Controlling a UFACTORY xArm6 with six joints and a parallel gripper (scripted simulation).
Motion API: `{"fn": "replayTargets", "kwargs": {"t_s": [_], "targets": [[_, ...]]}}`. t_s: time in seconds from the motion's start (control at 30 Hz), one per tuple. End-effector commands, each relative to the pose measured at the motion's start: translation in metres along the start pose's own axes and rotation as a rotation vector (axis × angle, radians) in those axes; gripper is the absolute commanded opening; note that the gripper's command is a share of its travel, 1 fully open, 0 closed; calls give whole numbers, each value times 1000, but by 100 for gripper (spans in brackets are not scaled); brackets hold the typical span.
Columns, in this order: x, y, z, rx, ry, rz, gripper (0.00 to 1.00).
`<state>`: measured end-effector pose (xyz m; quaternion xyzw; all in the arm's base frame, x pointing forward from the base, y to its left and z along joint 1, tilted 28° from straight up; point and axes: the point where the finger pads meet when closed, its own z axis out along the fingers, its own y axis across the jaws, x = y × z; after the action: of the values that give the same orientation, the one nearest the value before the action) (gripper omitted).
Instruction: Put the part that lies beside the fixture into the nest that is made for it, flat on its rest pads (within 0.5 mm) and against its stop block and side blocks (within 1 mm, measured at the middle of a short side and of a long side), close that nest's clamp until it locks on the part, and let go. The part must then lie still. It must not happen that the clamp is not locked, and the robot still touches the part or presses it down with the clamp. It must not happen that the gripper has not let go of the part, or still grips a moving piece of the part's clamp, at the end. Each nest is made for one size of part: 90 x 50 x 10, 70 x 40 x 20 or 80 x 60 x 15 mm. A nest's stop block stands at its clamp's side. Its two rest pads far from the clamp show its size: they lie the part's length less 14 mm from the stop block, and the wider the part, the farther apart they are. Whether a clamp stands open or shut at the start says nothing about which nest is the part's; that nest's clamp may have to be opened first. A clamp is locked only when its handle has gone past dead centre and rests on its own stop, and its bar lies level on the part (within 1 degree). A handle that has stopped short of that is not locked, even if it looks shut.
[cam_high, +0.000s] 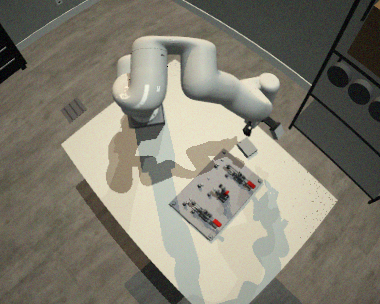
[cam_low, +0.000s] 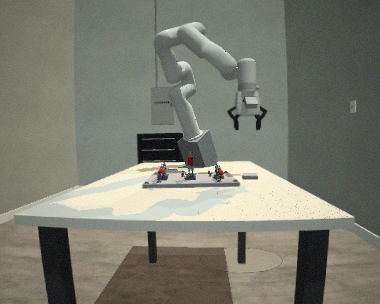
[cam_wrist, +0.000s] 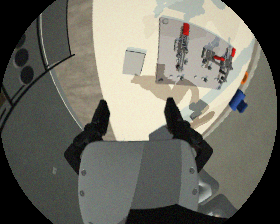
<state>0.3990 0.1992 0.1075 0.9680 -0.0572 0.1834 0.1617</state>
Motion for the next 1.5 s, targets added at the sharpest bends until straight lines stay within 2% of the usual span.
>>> {"fn": "replayTargets", "kwargs": {"t_s": [0.0, 0.7, 1.13, 1.47], "targets": [[2, -9, -1, 1, 2, 1, 100], [2, -10, -1, 1, 2, 4, 100], [2, -10, -1, 2, 2, 210, 100], [2, -10, -1, 2, 2, 221, 100]]}}
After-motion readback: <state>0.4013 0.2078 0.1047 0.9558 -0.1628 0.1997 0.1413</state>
